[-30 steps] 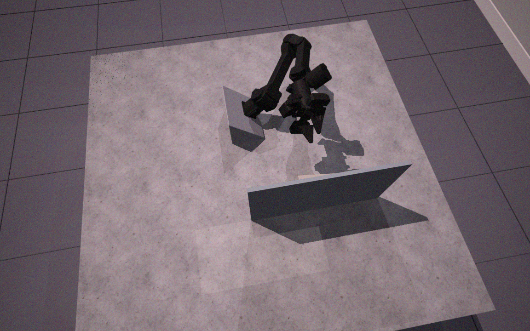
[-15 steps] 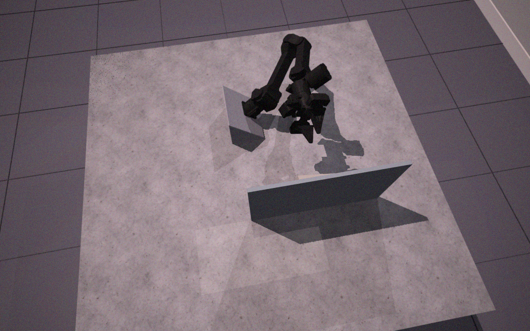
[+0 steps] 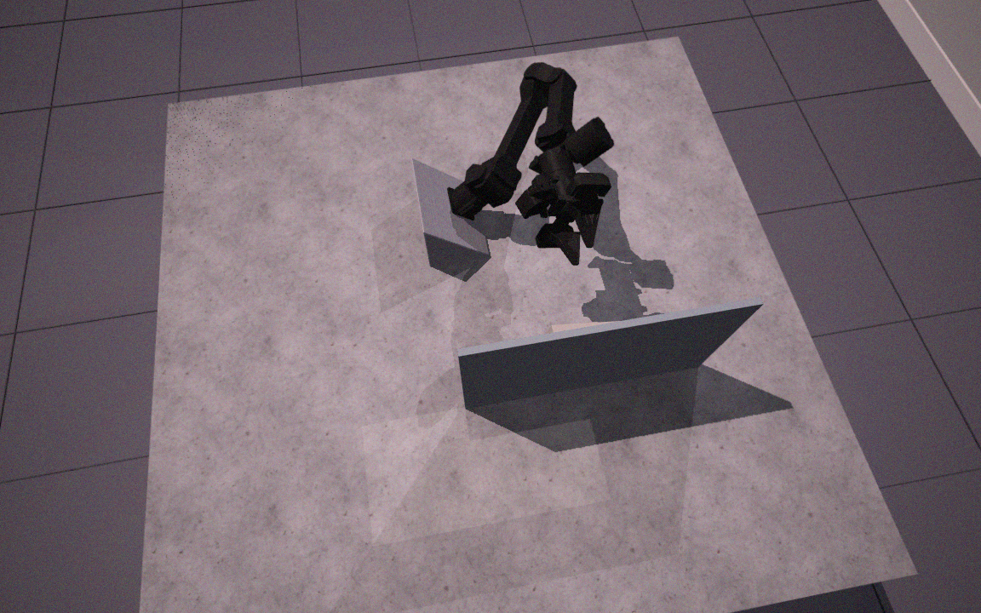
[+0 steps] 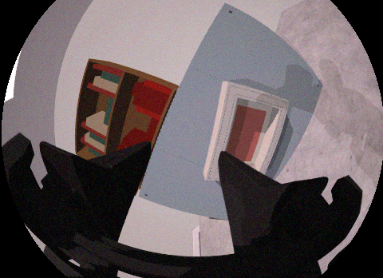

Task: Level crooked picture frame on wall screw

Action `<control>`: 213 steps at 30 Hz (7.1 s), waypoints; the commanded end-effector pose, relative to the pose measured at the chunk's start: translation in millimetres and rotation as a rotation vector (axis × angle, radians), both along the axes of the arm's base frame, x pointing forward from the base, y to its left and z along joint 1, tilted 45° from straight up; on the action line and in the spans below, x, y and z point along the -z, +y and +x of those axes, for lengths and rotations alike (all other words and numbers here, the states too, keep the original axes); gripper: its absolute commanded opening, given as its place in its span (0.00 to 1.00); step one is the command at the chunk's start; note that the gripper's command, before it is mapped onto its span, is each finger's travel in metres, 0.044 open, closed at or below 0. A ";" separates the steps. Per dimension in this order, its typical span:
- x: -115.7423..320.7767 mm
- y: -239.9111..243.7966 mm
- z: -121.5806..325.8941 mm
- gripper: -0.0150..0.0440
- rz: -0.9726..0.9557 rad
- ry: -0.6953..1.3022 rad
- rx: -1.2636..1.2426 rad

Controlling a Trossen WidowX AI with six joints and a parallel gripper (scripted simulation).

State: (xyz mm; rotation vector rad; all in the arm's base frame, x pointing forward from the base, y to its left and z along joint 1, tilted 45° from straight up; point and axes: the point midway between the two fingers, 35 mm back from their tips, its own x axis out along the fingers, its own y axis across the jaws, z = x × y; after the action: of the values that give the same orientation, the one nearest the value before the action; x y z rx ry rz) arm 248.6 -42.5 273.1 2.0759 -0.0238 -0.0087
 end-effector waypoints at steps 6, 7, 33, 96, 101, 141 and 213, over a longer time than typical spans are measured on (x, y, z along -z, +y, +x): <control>0.0 -0.6 -0.1 0.69 0.004 -0.001 0.004; 0.0 -0.6 -0.1 0.69 0.004 -0.001 0.004; 0.0 -0.6 -0.1 0.69 0.004 -0.001 0.004; 35.8 44.2 76.0 0.69 0.007 -0.010 0.004; 35.8 44.2 76.0 0.69 0.007 -0.010 0.004; 34.8 43.3 113.7 0.69 0.007 -0.012 0.004; 32.1 41.5 115.8 0.25 0.007 -0.013 0.004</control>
State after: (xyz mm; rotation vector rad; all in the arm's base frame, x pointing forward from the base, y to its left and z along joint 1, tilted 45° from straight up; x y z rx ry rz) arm 364.5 0.1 239.1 2.0788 -0.0331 0.0001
